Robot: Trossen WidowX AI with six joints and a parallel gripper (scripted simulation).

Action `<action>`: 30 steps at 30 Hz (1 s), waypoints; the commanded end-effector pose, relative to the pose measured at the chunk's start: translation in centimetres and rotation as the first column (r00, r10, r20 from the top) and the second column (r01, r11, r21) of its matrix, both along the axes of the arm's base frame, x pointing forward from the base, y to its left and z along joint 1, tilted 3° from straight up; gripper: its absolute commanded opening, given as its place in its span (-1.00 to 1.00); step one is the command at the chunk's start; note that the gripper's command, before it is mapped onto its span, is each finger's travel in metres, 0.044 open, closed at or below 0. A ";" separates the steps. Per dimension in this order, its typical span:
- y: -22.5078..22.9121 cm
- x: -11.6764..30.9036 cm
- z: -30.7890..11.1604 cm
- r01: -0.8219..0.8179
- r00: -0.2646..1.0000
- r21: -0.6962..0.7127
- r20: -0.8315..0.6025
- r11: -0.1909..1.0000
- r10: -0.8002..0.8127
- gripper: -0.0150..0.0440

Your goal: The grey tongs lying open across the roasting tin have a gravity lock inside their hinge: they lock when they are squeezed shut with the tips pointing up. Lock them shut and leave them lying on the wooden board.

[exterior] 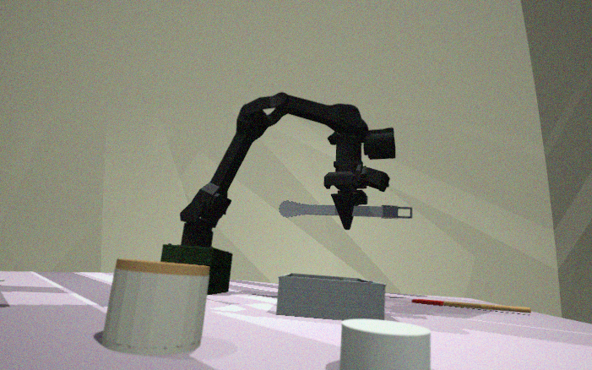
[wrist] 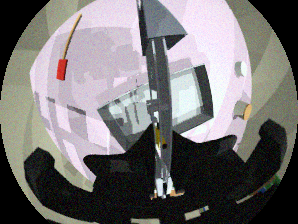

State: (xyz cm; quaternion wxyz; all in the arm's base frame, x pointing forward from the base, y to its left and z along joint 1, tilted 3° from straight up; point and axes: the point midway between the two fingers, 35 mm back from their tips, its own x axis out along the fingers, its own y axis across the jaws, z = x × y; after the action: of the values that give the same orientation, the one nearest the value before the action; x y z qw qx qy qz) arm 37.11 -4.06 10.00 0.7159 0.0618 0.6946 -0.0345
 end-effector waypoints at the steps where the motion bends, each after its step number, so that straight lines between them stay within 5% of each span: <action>1: 0.1 -0.1 0.0 -0.006 1.000 0.007 -0.009 1.000 0.006 -1.00; 8: 1.1 0.0 -0.1 0.002 1.000 0.002 -0.010 1.000 -0.002 -1.00; 30: 14.8 -1.7 0.6 0.016 1.000 0.016 -0.006 1.000 -0.016 -1.00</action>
State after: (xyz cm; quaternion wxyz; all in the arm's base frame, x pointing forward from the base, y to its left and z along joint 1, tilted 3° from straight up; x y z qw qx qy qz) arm 35.91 9.22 10.01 0.7085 0.0668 0.7017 -0.0344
